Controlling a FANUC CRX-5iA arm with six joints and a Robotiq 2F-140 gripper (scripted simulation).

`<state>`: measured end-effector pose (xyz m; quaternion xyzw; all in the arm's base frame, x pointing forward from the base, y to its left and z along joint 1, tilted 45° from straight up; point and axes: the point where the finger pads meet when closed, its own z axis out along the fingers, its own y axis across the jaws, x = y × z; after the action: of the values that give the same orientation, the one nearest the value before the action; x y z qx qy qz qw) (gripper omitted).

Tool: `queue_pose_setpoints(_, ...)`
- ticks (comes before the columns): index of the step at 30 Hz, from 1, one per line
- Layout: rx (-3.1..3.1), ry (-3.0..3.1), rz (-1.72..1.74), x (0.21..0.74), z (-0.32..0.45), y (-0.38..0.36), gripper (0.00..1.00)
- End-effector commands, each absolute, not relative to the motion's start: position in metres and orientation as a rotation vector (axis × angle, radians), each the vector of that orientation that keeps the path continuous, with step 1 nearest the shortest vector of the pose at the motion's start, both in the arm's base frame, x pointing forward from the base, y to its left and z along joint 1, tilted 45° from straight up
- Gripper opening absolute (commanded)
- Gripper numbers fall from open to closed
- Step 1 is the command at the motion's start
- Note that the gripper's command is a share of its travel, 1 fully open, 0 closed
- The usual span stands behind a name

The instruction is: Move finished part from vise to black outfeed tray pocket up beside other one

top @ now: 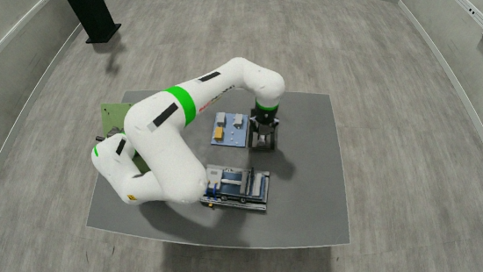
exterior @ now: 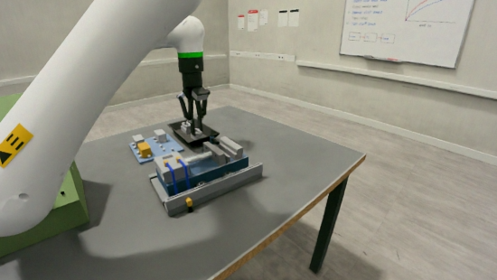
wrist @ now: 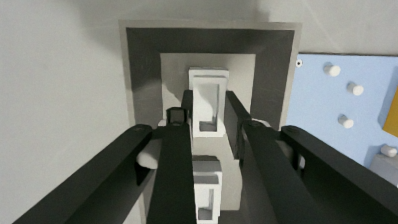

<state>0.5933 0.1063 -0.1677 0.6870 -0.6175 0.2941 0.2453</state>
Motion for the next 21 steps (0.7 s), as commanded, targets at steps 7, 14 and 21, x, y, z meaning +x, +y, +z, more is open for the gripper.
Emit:
queue_pose_setpoints(7, 1.877, -1.686, 0.804, 0.5939, -0.1671, 0.1073, 0.10)
queue_pose_setpoints(14, 1.877, -1.686, 0.804, 0.5939, -0.1671, 0.1073, 0.46)
queue_pose_setpoints(21, 1.877, -1.686, 0.804, 0.5939, -0.1671, 0.1073, 0.46)
